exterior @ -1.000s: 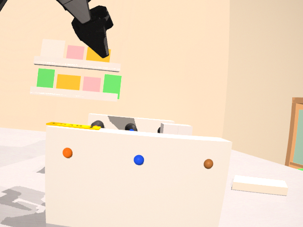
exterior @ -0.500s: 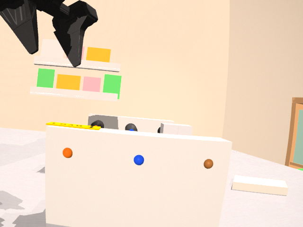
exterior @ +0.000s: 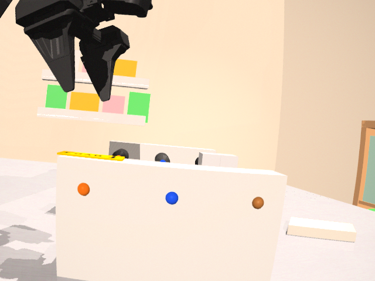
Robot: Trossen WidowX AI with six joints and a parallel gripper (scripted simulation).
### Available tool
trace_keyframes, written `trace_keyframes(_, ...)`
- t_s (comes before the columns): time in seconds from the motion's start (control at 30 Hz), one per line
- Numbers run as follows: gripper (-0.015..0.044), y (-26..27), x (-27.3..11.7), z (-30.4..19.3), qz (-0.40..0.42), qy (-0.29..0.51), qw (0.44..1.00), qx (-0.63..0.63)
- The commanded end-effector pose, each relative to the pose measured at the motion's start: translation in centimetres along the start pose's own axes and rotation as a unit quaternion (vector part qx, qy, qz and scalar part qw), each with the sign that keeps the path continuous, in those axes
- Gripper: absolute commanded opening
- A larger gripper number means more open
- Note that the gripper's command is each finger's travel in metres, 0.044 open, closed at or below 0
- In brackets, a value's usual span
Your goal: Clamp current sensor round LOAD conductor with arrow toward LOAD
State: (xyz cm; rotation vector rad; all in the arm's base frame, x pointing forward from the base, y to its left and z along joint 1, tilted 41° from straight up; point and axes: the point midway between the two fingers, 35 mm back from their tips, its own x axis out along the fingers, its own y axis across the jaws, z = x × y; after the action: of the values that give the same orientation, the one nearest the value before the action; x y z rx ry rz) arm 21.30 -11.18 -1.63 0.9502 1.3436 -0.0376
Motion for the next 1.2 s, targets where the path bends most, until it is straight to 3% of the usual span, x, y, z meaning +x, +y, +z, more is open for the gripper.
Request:
trace_keyframes(0.0, 0.0440, 4.9, 1.0, -1.6, 0.012, 0.044, 0.998, -0.037)
trace_keyframes(0.27, 0.0440, 13.3, 2.5, -7.9, 0.025, 0.148, 0.983, -0.107)
trace_keyframes(1.17, 0.0440, 13.5, 5.9, -8.9, 0.025, 0.150, 0.982, -0.109)
